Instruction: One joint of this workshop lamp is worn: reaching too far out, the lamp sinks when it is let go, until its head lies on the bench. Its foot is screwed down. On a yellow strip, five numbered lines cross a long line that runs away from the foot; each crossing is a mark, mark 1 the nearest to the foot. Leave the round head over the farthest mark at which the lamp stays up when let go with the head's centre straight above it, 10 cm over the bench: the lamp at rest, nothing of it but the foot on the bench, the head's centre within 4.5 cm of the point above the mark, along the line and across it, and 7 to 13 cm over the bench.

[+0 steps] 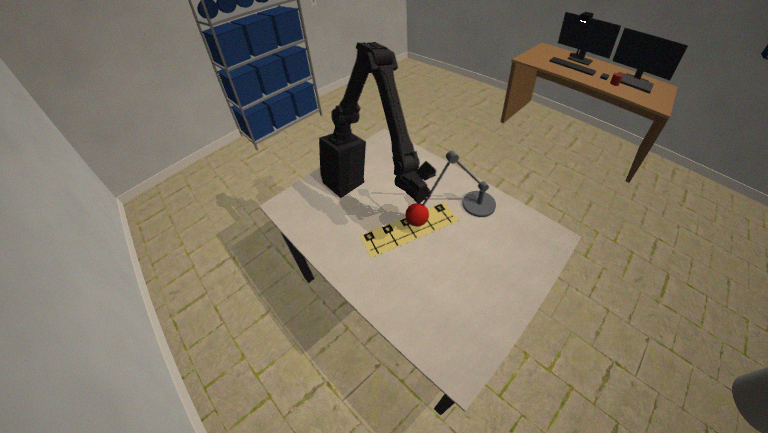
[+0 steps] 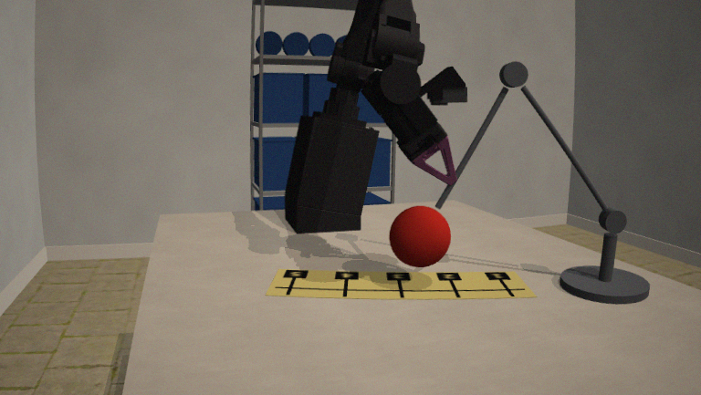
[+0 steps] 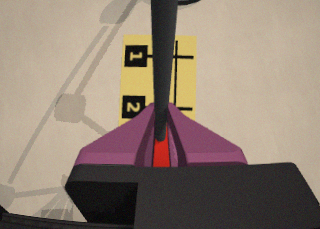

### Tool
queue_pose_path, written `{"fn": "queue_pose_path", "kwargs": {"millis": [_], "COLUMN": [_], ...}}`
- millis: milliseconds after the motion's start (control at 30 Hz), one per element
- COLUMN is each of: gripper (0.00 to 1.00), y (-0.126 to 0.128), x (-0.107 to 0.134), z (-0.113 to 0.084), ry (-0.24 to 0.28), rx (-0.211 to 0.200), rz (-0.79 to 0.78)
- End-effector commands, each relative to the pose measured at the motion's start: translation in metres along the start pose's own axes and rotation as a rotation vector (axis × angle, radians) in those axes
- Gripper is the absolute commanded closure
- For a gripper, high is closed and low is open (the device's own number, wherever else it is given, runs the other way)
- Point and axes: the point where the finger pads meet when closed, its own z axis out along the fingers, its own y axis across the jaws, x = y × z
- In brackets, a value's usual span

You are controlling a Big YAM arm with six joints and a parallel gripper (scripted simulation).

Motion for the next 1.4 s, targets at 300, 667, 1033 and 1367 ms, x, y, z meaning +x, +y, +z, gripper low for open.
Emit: {"fn": "queue_pose_path", "kwargs": {"millis": [300, 667, 1033, 1367], "gripper": [1.00, 1.00, 1.00, 0.00], "y": [-0.028, -0.040, -0.040, -0.035], "x": [0.013, 0.023, 0.024, 0.021], "z": [-0.030, -0.049, -0.043, -0.037], "ry": [0.011, 0.011, 0.011, 0.010], "rx": [0.048, 0.048, 0.048, 0.038], "rz": [0.014, 0.014, 0.014, 0.010]}}
